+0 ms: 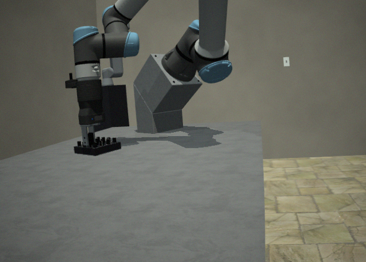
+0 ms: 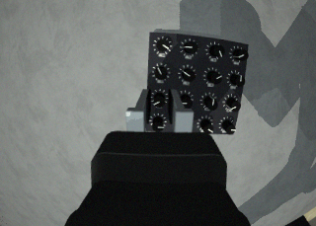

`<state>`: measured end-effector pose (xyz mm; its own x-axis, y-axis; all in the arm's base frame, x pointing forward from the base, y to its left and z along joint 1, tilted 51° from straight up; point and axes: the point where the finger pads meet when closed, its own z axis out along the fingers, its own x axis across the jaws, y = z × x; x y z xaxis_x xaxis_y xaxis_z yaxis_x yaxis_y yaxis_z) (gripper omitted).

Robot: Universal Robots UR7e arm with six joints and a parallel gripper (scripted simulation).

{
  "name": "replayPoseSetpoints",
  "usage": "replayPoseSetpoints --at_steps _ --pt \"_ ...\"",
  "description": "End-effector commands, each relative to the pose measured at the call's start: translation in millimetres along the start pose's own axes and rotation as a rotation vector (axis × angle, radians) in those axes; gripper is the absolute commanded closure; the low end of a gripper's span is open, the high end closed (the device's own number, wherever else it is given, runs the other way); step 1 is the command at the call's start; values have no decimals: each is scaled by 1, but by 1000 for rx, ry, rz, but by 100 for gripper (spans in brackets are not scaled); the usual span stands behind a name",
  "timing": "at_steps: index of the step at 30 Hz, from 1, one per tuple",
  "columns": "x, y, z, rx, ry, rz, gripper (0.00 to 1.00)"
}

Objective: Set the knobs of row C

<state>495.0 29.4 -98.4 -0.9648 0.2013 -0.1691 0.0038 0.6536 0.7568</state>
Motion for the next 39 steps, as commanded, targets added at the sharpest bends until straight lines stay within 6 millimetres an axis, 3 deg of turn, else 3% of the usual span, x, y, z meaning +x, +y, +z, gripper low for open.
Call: replayPoseSetpoints --at_steps 1,24,25,39 --pt "-1 0 0 0 0 -1 54" --pt "-1 0 0 0 0 -1 54" --pt "-1 0 0 0 0 -1 70" --pt "-1 0 0 0 0 -1 70"
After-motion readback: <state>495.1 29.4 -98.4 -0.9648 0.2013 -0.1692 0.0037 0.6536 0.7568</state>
